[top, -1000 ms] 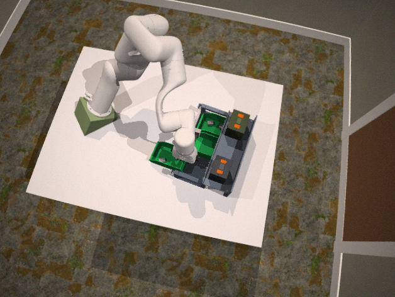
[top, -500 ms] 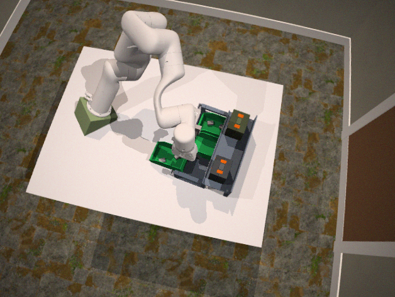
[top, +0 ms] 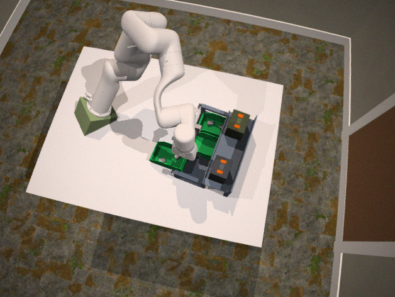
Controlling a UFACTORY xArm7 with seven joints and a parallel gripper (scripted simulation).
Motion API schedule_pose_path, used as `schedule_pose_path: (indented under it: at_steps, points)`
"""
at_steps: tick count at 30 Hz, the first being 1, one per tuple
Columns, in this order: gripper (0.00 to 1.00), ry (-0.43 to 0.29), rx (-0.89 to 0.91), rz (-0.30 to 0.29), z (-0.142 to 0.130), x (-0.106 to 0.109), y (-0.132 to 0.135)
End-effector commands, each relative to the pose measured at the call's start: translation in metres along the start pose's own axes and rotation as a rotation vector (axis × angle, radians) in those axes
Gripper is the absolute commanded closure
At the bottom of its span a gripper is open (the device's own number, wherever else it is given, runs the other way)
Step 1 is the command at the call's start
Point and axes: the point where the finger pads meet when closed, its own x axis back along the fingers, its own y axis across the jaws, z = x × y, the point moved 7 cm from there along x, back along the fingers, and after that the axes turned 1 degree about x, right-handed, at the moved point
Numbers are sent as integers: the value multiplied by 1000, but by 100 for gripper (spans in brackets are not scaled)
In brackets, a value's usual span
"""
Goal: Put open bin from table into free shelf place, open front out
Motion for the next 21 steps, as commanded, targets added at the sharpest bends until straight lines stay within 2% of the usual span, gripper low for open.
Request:
schedule_pose_path:
  at_steps: [1, 9, 14, 21]
  points:
    - [67, -3, 0, -4, -1, 2, 1]
    - [67, -3, 0, -4, -1, 2, 1]
    - [67, -4, 0, -5, 0, -9, -48]
    - [67, -4, 0, -5, 0, -9, -48]
